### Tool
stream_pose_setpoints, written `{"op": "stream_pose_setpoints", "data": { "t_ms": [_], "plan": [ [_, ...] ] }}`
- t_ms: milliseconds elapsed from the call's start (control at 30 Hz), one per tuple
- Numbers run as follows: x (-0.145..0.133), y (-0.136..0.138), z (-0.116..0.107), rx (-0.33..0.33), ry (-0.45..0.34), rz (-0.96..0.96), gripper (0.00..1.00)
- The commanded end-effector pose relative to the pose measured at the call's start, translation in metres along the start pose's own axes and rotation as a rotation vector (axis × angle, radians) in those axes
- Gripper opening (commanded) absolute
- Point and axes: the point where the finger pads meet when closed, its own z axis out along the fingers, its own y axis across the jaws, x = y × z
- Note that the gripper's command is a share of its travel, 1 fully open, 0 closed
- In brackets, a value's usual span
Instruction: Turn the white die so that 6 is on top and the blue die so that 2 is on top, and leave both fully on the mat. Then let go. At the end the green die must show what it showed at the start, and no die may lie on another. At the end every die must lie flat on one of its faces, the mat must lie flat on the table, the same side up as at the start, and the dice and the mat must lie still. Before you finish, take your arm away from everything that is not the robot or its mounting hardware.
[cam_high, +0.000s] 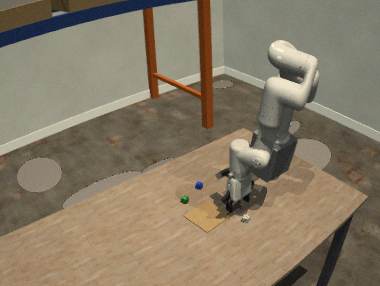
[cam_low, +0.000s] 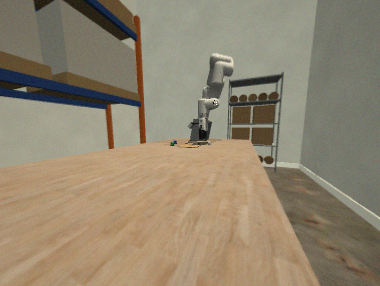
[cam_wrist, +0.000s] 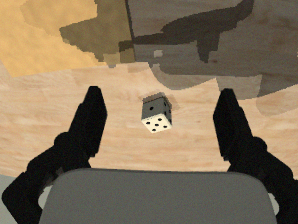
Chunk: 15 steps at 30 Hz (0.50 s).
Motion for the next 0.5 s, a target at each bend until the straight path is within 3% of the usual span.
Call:
{"op": "stream_pose_setpoints", "data": {
  "t_ms": [0,467],
  "plan": [
    [-0.0123,0.0038,-0.0009,0.008,0.0,0.0,1.0],
    [-0.0189,0.0067,-0.0009,0.008,0.0,0.0,1.0]
  ]
}}
